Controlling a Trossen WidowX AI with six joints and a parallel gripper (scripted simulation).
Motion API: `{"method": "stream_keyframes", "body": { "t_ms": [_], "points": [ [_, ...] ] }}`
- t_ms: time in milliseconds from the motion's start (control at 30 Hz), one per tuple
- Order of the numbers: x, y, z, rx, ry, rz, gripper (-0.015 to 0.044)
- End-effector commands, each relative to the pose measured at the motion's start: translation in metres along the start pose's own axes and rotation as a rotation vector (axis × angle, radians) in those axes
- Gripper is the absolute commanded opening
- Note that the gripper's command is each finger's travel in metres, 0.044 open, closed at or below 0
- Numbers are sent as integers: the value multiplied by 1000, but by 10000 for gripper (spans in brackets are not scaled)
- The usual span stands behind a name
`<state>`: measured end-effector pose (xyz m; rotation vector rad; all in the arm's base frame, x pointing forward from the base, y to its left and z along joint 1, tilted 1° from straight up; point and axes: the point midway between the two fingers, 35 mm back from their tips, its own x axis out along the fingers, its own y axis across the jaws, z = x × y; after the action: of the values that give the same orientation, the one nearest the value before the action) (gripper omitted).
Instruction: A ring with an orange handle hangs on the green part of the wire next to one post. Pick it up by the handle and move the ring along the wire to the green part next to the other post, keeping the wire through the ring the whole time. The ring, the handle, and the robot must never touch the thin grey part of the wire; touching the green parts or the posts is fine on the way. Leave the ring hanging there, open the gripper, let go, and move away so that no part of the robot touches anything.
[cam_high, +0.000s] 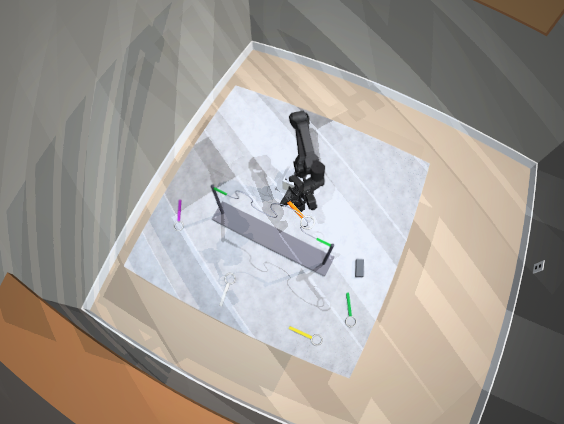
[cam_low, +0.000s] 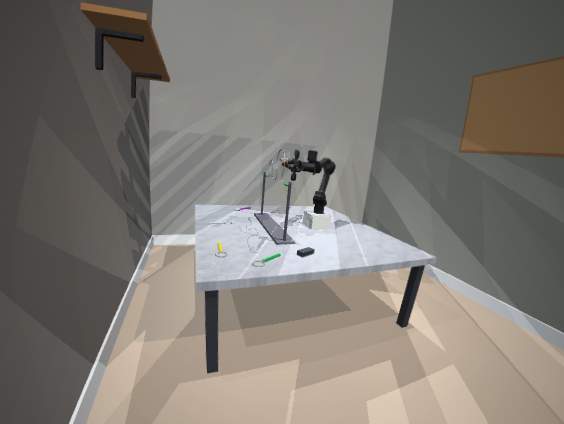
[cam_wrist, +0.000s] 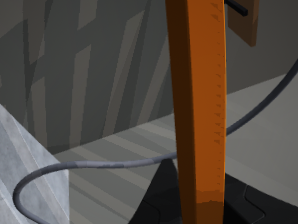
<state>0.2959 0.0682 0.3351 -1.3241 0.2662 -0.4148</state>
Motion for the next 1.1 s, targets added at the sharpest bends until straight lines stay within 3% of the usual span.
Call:
{"method": "stream_keyframes", "body": {
  "t_ms": [0, 1067],
  "points": [
    [0, 0, -1, -48, -8, -19, -150],
    [0, -11, 1, -307, -40, -142, -150]
  ]
}}
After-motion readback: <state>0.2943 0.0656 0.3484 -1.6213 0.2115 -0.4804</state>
